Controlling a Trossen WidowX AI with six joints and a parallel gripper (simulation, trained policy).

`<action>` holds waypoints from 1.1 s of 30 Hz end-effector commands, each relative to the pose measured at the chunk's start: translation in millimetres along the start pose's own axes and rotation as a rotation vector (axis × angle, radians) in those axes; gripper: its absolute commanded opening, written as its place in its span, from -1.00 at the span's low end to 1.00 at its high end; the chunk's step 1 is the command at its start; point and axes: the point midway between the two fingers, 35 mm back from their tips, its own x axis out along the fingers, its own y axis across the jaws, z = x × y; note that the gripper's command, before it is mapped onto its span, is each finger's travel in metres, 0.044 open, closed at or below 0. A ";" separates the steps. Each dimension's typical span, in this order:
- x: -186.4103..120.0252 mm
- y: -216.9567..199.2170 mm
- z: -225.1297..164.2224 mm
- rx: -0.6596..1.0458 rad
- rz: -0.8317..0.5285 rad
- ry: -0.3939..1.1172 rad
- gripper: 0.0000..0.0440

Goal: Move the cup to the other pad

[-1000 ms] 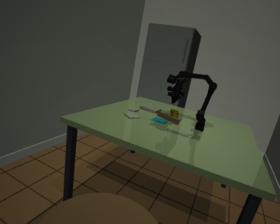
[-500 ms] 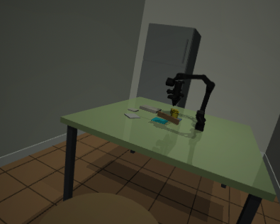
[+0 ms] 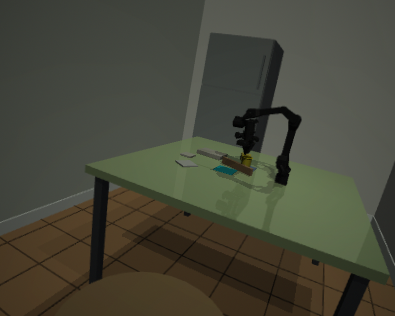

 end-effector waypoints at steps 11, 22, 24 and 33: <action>41.8 -13.0 -1.3 -0.063 -0.006 0.058 -0.16; 77.9 -14.7 -3.3 -0.172 0.014 0.083 -0.15; 82.2 -14.8 -3.4 -0.199 0.016 0.083 -0.33; 82.9 -17.5 2.6 -0.307 0.018 0.062 -0.99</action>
